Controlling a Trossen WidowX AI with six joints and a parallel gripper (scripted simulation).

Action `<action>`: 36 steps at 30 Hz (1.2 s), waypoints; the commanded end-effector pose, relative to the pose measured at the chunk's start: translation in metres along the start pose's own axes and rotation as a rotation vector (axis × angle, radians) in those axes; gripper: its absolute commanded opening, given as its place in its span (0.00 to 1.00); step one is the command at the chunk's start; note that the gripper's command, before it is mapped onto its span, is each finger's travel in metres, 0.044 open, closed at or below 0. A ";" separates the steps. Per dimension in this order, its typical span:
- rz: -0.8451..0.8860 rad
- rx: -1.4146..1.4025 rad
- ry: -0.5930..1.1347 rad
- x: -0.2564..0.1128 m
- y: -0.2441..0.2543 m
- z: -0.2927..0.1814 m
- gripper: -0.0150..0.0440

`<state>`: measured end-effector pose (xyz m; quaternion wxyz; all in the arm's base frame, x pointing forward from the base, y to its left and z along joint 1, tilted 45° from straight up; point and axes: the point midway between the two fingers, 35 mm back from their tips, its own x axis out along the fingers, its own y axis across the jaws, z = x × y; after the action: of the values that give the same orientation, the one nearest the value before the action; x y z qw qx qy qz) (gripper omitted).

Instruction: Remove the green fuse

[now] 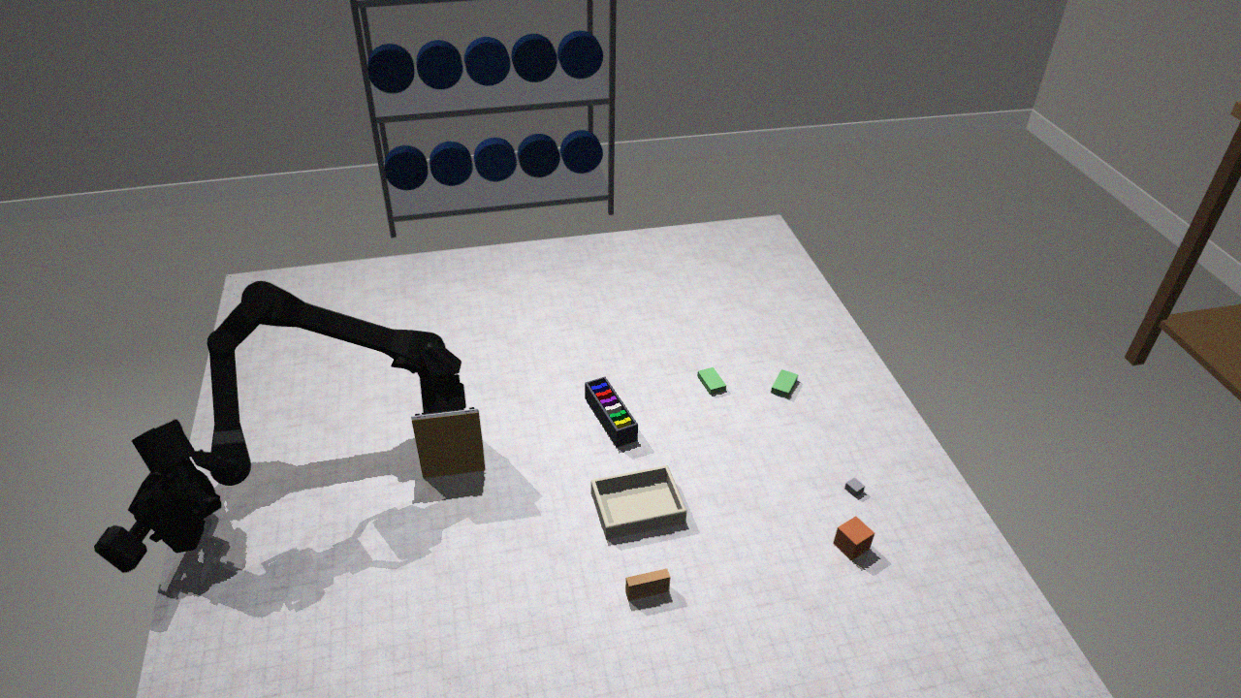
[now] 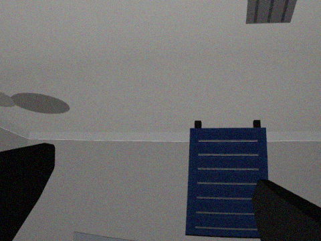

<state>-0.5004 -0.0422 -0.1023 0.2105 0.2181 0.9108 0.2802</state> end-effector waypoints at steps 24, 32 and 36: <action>-0.431 -0.604 0.212 -0.160 -0.116 -0.084 0.38; -0.657 -1.085 0.461 -0.265 -0.169 -0.076 0.38; -0.726 -1.248 0.571 -0.305 -0.182 -0.068 0.38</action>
<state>-0.3604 -0.3506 -0.0754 0.1497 -0.2895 0.6687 0.6683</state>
